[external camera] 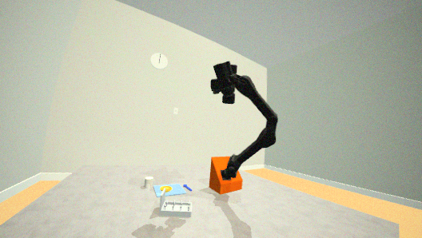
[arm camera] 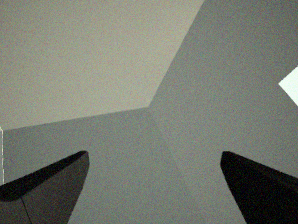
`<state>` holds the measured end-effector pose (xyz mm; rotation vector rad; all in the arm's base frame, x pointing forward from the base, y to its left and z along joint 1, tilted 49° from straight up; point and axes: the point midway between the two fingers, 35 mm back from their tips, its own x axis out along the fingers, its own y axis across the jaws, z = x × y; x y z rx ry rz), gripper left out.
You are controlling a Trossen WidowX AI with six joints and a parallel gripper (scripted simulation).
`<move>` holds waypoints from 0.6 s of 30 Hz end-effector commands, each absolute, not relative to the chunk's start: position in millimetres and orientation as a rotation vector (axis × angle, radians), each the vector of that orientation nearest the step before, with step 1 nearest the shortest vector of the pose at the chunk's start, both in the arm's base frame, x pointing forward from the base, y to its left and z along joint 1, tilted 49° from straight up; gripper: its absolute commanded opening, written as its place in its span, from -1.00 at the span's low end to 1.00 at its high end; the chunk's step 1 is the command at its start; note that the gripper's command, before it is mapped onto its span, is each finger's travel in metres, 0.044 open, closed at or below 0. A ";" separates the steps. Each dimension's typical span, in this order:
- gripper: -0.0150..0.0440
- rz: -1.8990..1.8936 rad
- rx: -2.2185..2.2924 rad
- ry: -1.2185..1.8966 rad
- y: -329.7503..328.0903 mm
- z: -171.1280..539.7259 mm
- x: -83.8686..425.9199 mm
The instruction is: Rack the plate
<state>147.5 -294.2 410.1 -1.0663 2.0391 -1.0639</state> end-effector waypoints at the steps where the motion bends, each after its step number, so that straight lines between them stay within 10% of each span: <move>1: 0.86 -1.058 -1.066 2.038 -294.7 409.0 148.5; 18: 0.86 -0.498 -0.953 1.925 -313.1 285.4 227.1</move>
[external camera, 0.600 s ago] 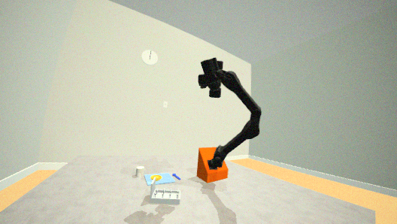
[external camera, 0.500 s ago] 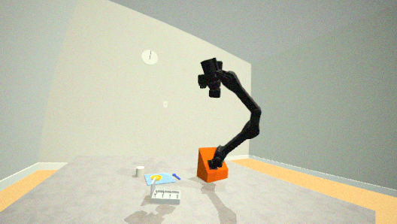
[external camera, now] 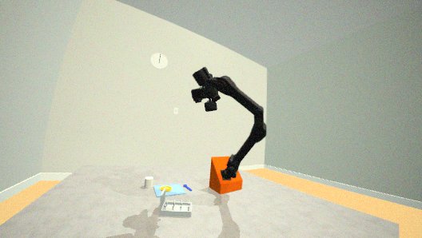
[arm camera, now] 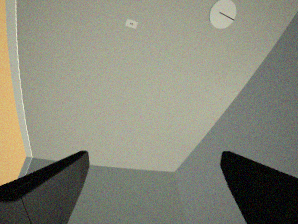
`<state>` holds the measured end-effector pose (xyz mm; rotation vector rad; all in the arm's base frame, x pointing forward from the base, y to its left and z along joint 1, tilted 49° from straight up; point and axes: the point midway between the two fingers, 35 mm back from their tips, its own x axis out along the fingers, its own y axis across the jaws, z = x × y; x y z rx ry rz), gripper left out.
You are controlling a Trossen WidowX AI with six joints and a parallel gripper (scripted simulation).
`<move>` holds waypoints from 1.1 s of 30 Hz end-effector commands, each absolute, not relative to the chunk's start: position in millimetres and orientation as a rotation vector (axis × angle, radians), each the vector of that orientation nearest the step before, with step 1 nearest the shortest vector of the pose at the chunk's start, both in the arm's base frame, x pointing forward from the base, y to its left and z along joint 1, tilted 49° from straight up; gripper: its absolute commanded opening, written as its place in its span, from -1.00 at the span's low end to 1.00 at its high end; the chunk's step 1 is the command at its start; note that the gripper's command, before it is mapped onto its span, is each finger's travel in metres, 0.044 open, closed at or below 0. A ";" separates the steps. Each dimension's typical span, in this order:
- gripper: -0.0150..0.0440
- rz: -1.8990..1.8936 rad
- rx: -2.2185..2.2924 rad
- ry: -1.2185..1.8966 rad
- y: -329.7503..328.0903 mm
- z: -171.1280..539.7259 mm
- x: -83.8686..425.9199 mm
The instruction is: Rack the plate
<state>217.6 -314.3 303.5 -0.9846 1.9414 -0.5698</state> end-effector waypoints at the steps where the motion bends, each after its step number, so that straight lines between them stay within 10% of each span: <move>1: 0.86 -0.467 -0.939 1.918 -312.3 277.5 231.1; 33: 0.86 0.355 -0.157 1.722 -215.4 69.5 304.4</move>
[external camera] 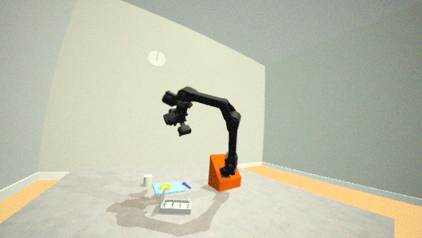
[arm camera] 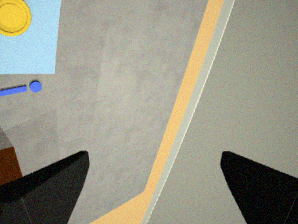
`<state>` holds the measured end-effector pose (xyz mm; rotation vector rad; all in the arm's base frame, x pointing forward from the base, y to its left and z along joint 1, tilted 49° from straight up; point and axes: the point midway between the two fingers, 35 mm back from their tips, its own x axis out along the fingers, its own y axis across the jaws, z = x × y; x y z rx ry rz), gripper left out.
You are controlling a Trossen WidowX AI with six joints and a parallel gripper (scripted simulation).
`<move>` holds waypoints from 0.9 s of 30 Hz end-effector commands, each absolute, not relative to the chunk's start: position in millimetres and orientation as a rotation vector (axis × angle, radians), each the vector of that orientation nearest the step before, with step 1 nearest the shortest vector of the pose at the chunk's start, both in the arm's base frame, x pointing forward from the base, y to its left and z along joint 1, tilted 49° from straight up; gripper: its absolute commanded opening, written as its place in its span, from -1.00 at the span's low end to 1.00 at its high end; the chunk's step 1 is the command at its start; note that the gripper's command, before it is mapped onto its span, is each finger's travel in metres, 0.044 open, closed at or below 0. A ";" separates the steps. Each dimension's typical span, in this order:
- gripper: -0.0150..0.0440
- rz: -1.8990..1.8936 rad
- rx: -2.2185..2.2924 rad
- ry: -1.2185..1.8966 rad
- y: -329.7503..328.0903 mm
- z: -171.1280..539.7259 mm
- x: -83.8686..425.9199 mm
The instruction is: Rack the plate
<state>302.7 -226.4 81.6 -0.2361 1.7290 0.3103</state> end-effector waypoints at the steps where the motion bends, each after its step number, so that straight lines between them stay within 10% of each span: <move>1: 0.86 0.377 -0.126 1.715 -210.9 65.2 305.6; 27: 0.86 0.701 0.610 1.545 -119.3 4.2 332.3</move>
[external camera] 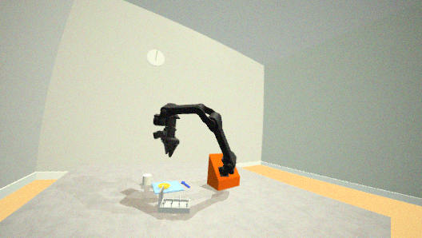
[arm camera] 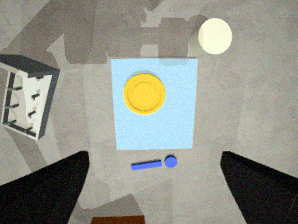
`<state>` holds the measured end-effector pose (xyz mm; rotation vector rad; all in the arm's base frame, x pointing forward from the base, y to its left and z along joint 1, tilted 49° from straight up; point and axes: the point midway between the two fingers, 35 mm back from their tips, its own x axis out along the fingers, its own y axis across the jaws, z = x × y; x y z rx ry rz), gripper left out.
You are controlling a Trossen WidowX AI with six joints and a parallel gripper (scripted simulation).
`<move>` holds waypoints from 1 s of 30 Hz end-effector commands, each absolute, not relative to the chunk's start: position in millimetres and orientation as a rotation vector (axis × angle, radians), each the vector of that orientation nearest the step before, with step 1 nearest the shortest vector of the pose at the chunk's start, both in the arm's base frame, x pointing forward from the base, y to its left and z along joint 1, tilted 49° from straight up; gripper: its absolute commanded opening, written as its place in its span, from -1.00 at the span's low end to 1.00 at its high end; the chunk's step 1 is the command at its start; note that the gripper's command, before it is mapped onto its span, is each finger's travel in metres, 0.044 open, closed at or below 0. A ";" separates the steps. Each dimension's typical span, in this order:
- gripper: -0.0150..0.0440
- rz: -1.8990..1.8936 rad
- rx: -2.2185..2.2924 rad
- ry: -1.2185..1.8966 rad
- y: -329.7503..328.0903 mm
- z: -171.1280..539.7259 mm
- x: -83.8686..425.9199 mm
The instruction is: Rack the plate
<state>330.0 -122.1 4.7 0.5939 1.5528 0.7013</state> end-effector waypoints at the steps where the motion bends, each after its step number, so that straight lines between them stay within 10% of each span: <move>1: 0.86 0.701 0.609 1.545 -113.7 -1.8 333.7; 30: 0.86 0.706 0.613 1.541 -16.5 -83.1 329.8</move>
